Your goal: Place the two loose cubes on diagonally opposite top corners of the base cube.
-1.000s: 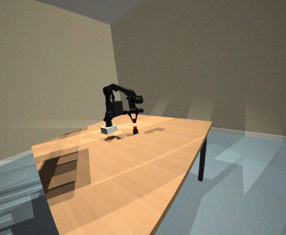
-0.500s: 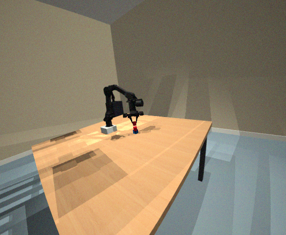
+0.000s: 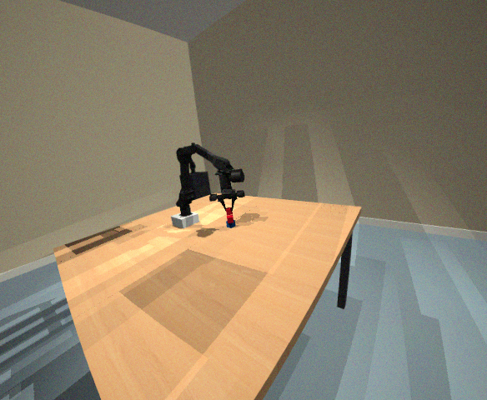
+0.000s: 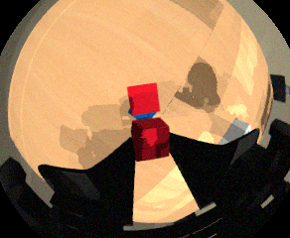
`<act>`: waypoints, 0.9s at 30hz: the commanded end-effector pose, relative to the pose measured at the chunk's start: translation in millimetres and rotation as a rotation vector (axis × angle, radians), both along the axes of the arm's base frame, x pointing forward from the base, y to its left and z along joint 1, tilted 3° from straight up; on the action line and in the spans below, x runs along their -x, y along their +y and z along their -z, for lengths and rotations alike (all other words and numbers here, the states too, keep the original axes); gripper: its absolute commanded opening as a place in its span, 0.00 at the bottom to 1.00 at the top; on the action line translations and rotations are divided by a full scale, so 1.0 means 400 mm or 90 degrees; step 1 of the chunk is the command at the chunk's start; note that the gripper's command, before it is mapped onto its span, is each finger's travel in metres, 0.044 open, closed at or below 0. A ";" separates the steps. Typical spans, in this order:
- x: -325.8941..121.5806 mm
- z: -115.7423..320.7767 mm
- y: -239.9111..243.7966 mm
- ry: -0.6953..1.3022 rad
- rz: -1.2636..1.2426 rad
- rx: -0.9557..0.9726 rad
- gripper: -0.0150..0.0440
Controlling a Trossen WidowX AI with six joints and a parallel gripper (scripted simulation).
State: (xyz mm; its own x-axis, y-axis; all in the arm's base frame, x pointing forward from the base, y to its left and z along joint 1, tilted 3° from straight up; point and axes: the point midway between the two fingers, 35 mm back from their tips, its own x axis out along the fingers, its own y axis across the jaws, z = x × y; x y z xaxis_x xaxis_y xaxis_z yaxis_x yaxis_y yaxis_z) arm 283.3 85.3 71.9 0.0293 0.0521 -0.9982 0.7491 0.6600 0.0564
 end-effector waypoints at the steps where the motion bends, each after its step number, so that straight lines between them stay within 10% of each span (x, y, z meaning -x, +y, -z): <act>1: 0.003 0.023 0.001 0.005 0.002 0.000 0.43; 27: 0.000 0.076 0.005 0.005 -0.003 0.000 0.43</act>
